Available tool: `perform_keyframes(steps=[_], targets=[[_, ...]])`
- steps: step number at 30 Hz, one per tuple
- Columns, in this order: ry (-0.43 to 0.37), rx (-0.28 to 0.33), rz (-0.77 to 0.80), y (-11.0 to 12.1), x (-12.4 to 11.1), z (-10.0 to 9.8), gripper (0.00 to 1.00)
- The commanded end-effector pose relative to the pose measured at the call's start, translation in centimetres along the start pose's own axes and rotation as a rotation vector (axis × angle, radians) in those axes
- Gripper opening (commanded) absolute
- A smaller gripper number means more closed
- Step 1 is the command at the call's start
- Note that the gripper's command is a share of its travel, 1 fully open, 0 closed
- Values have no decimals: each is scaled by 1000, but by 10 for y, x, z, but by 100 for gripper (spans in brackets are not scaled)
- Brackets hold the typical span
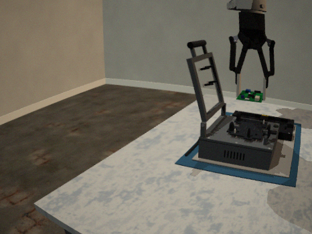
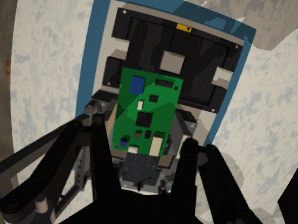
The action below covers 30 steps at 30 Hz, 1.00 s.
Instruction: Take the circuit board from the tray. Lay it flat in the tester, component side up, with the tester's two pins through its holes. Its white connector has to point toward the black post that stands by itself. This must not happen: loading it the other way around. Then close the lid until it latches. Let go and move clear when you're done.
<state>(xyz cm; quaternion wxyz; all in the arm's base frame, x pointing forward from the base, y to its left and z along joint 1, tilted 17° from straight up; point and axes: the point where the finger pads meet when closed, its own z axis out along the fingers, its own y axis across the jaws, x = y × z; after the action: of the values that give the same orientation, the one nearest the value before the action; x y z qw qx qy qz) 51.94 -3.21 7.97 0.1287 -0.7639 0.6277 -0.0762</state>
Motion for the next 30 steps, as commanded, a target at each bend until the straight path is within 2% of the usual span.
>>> perform_keyframes(steps=[1, 21, 30], targets=[[19, 2, 54, 0, -12, -2, 46], [19, 2, 54, 12, -78, -6, 46], [19, 2, 54, 15, -93, -7, 46]])
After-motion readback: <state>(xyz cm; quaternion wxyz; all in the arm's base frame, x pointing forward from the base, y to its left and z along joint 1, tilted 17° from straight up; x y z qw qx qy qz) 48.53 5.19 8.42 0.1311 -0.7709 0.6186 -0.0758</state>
